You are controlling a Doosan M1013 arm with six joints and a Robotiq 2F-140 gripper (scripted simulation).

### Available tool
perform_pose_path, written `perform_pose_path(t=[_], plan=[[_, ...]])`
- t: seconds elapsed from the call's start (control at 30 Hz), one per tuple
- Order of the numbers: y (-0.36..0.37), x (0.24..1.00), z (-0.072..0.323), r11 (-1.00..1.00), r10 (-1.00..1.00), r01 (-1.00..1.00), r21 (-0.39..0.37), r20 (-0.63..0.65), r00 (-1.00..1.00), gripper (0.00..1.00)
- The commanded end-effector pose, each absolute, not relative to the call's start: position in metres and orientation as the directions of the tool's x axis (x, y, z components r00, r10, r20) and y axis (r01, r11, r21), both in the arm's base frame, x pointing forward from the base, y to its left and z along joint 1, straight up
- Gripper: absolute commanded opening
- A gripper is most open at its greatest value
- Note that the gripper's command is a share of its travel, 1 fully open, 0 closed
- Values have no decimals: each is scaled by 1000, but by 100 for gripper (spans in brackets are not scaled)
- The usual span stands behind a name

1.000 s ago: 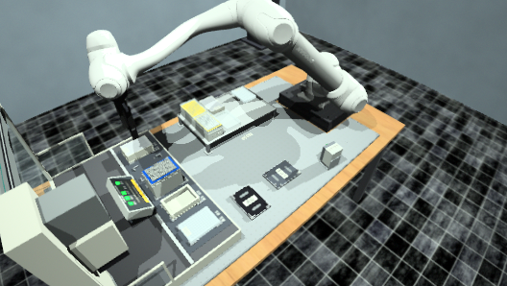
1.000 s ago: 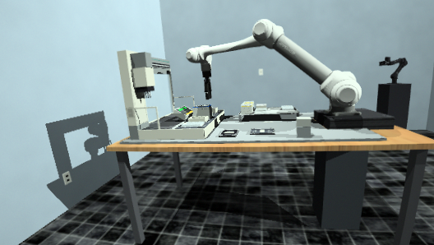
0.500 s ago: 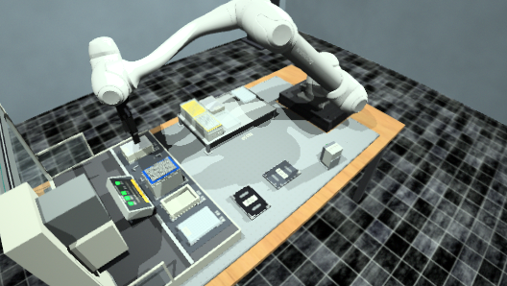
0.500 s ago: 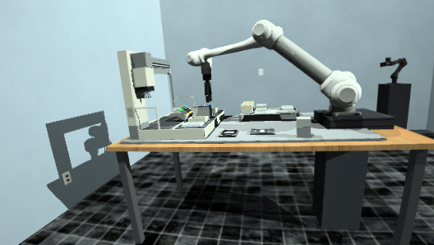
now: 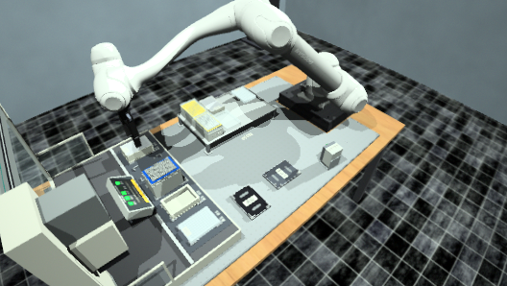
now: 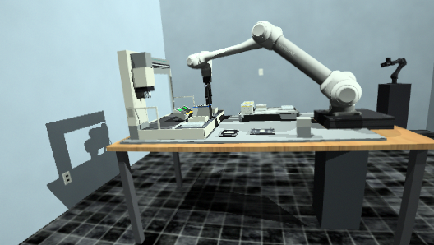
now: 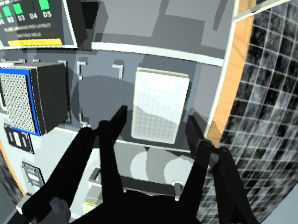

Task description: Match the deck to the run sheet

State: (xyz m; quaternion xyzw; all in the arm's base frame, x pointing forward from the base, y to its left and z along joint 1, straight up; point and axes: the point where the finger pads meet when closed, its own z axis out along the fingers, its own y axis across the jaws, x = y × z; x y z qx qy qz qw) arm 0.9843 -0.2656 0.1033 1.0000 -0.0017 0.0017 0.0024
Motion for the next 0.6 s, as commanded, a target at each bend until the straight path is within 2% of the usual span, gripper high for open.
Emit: perform_pose_path(t=[0.0,0.57], plan=[[-266,985,102,-1000,-3,-3,5,6,1000,66],[-266,985,77,-1000,-3,-3,5,6,1000,66]])
